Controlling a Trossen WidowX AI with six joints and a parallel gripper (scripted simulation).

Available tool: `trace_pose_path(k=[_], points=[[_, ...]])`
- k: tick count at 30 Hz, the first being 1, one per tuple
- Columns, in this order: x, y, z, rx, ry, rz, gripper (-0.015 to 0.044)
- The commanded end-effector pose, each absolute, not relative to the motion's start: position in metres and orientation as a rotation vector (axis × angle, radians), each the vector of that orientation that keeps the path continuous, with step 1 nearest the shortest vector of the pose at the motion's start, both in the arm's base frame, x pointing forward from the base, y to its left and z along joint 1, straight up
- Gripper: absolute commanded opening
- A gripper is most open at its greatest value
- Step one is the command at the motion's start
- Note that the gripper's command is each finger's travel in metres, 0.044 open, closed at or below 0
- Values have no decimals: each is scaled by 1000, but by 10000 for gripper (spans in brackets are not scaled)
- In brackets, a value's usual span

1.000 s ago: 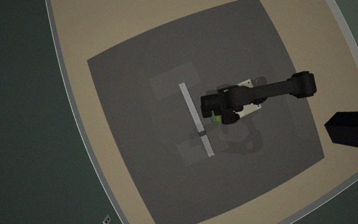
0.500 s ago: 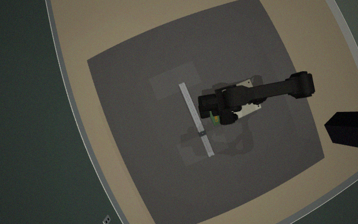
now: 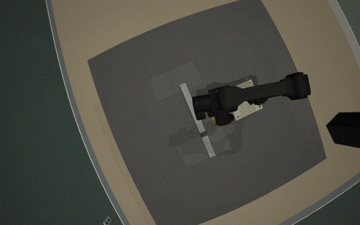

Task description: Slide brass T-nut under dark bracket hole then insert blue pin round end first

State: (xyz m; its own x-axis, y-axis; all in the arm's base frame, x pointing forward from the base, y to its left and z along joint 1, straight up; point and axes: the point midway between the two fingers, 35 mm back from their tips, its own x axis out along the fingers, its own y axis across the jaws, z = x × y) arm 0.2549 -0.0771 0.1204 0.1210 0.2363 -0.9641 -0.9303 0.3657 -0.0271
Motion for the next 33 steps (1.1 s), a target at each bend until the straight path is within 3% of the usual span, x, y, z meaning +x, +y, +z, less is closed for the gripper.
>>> trace_pose_path(k=[1,33], points=[[261,-81,121,-808,1116,1009,-150],[304,-112,117,-880,1083,1091,-150]])
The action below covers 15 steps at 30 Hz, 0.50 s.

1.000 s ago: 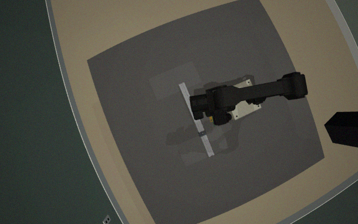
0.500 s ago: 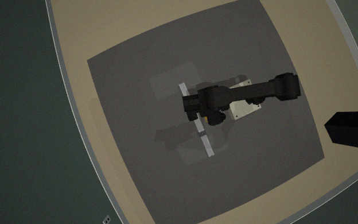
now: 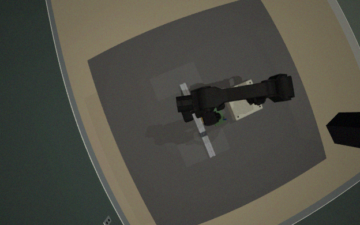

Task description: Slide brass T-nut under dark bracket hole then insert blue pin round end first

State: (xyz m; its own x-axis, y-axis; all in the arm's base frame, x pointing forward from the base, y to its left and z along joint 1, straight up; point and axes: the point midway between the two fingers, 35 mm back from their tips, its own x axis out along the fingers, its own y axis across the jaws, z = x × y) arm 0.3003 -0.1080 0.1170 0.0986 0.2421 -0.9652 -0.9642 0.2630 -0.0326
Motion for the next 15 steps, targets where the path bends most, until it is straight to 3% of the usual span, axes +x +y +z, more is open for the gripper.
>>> trace_pose_path(k=[1,15], points=[[306,-112,116,-883,1082,1094,-150],[321,-124,111,-908,1068,1123,-150]])
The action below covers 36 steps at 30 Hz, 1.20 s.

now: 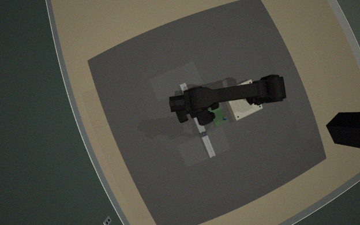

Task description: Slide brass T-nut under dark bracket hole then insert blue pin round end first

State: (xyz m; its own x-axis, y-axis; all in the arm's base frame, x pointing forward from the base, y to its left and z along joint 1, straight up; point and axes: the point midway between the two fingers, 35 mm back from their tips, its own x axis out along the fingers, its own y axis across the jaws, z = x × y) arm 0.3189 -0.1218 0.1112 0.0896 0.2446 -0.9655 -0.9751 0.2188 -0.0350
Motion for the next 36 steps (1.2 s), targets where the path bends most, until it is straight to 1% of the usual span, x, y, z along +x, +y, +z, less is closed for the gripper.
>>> trace_pose_path(k=[1,36], points=[[321,-124,111,-909,1067,1122,-150],[318,-125,108,-964,985,1042,-150]])
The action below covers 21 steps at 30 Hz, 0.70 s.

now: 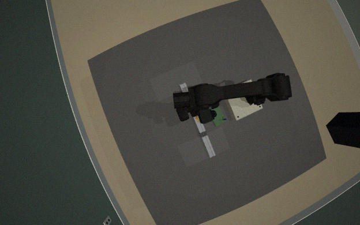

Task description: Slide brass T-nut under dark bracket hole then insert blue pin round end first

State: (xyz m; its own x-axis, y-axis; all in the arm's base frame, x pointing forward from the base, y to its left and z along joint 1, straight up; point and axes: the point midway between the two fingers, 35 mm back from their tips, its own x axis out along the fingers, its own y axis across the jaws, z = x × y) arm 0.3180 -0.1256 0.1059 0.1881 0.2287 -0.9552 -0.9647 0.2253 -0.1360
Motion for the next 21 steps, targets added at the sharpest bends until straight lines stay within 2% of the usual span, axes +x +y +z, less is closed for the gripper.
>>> trace_pose_path(k=[1,21], points=[[318,-125,108,-966,982,1040,-150],[315,-126,106,-999,936,994,-150]])
